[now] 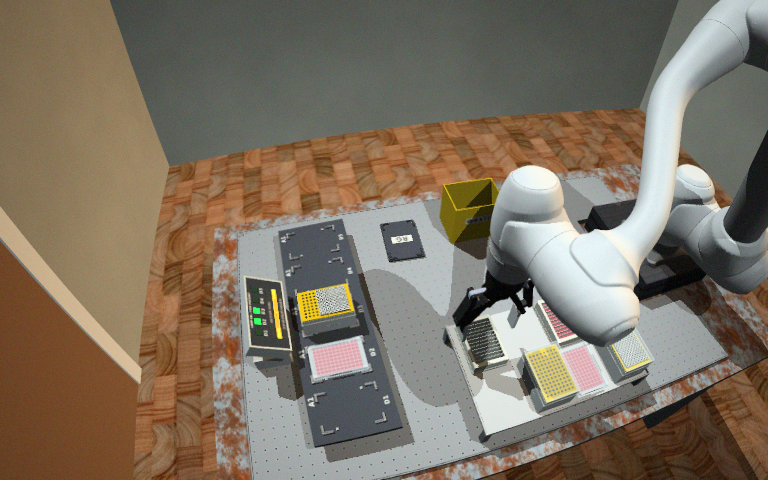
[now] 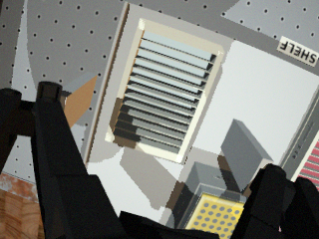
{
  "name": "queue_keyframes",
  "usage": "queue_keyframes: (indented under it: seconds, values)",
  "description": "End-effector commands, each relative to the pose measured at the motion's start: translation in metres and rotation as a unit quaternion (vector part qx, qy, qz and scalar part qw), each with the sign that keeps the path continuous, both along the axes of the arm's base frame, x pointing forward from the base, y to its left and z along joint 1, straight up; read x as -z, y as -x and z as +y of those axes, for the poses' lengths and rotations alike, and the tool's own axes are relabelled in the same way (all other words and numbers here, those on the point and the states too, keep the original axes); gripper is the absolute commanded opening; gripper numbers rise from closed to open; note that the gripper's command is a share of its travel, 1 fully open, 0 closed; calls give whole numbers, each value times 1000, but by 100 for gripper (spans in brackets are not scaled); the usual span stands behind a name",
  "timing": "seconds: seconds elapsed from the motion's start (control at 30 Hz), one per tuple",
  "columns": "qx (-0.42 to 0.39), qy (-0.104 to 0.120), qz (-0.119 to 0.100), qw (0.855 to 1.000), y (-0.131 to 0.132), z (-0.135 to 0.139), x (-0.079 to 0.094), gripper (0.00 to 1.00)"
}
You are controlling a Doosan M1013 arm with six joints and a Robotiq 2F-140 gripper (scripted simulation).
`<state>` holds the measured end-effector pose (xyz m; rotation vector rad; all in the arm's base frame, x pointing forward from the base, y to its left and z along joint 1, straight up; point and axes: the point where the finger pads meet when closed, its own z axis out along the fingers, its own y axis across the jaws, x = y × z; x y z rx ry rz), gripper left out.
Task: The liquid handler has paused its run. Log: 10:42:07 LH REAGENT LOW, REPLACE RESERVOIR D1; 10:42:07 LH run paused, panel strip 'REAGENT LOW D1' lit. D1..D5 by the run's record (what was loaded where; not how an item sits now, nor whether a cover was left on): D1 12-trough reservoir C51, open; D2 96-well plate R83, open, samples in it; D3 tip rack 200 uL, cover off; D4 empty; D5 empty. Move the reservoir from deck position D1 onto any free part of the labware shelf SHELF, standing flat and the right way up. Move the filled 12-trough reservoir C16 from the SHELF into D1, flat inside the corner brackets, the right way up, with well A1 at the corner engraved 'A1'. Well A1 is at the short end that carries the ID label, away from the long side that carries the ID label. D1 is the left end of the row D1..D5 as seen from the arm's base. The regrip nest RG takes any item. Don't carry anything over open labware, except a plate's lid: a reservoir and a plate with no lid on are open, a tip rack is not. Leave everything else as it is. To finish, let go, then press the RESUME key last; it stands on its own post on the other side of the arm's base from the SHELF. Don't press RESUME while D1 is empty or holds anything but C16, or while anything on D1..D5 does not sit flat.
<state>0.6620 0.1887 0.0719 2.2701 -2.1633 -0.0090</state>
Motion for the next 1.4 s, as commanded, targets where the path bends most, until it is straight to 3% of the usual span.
queue_keyframes:
  seconds: [0.0,1.37]
  values:
    - [0,0,0,1000,0,0,-5,77]
    - [0,0,0,1000,-1,0,-66,77]
